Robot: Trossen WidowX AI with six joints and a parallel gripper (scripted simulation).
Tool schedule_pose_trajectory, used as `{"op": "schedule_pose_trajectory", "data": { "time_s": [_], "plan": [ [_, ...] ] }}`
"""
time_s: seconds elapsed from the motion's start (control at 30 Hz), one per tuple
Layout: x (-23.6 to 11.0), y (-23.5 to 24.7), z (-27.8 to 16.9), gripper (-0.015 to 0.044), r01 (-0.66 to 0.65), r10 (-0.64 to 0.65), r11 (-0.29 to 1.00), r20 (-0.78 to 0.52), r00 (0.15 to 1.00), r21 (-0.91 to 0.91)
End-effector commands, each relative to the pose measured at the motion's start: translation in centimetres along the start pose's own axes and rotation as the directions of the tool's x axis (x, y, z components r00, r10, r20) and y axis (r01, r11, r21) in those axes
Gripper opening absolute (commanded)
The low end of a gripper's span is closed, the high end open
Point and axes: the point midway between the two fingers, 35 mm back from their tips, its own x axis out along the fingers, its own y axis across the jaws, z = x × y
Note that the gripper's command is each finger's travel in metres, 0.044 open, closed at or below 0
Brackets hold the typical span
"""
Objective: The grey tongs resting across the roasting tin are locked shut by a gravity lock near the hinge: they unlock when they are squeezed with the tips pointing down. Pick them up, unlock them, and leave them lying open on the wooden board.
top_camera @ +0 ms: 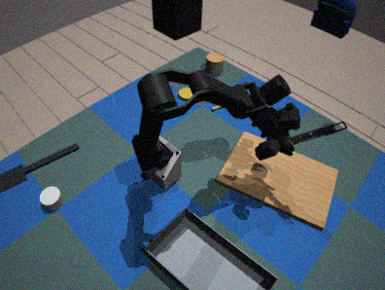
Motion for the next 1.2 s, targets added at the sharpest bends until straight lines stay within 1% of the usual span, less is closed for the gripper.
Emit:
{"op": "schedule_pose_trajectory", "data": {
  "time_s": [0.0,0.6,1.17],
  "plan": [
    [0.3,0.6,0.7,-0.015,-0.013,0.013,1.0,-0.027,1.0,0.007],
    [2.1,2.2,1.9,-0.015,-0.05,0.048,0.999,-0.245,0.968,-0.004],
    [2.6,2.1,2.5,-0.015,-0.06,0.056,0.998,-0.461,0.885,0.007]
  ]
}}
